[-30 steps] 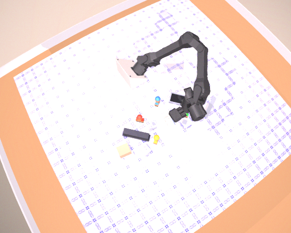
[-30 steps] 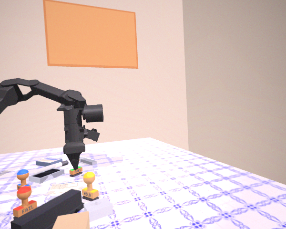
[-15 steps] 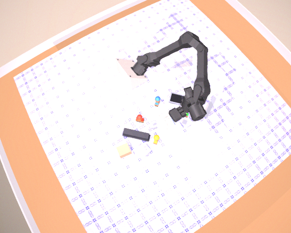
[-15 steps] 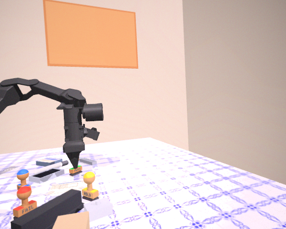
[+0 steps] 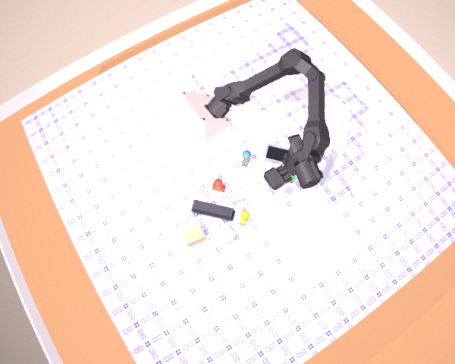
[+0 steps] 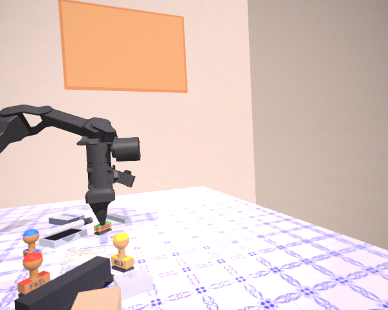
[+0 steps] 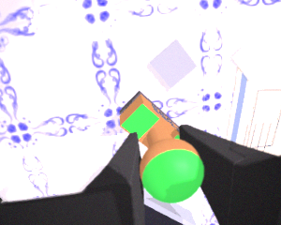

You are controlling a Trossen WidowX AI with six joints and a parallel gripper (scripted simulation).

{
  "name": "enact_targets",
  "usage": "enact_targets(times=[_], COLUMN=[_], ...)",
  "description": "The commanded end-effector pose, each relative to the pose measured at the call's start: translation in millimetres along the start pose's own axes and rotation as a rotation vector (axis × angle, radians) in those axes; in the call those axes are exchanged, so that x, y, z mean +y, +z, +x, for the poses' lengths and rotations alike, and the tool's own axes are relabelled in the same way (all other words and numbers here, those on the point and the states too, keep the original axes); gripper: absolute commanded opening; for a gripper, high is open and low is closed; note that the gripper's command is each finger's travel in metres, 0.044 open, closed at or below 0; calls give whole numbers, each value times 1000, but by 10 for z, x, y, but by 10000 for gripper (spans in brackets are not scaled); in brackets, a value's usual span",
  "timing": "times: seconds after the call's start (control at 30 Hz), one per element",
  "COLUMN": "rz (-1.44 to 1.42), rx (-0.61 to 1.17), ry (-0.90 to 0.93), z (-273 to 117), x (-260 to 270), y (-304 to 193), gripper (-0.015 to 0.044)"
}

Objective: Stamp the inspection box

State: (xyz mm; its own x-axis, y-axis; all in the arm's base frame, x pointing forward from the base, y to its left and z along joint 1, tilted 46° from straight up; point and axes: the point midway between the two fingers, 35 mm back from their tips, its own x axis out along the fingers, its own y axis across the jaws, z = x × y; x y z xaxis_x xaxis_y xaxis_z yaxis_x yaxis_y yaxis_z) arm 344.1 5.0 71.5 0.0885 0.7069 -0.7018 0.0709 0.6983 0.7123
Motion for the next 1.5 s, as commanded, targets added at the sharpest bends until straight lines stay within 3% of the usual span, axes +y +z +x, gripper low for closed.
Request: enact_targets(times=[0.0,1.47], rz=[-6,-6], rx=[-2,-2], ry=[-5,-7], z=[-27,-242], x=[-4,-14], y=[14,21], gripper=[0,0])
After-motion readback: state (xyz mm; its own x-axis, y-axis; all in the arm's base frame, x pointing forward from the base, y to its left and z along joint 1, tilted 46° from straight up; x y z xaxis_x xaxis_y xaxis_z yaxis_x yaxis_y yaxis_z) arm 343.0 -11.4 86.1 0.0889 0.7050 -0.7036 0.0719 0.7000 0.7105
